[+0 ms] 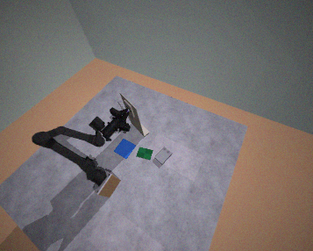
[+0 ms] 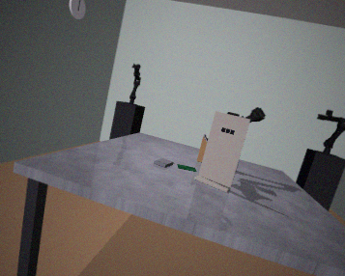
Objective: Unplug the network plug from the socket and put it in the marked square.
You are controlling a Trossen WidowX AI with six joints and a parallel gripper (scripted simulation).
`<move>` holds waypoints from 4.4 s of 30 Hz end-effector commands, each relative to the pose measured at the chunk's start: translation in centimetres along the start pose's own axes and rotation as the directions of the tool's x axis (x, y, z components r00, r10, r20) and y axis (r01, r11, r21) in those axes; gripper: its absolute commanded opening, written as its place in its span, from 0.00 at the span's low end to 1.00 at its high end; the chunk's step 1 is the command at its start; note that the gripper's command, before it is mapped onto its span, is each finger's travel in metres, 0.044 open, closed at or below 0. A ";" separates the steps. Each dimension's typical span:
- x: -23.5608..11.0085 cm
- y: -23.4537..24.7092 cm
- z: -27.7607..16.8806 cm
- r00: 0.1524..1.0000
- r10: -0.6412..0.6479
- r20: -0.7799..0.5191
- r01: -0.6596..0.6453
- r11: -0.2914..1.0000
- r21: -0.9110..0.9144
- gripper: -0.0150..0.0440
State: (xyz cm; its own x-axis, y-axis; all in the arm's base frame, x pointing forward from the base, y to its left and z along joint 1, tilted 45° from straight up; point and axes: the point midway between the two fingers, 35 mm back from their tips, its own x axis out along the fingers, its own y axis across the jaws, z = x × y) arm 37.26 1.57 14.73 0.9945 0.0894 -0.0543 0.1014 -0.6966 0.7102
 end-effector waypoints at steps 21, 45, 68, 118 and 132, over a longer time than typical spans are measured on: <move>0.2 0.0 -0.1 1.000 -0.001 -0.006 0.001 1.000 -0.001 0.25; -0.8 0.0 -0.4 1.000 -0.001 -0.006 0.001 1.000 -0.001 0.25; -1.7 0.0 -0.7 1.000 -0.002 -0.006 0.002 1.000 -0.001 0.25; -3.2 0.0 -1.6 1.000 -0.002 -0.005 0.002 1.000 0.000 0.25; -3.6 0.0 -1.9 1.000 -0.002 -0.005 0.002 1.000 0.000 0.25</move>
State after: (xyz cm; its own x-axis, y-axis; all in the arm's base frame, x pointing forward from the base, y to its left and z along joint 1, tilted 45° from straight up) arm 33.83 2.57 16.40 0.9942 0.0975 -0.0461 0.1011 -0.6946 0.7123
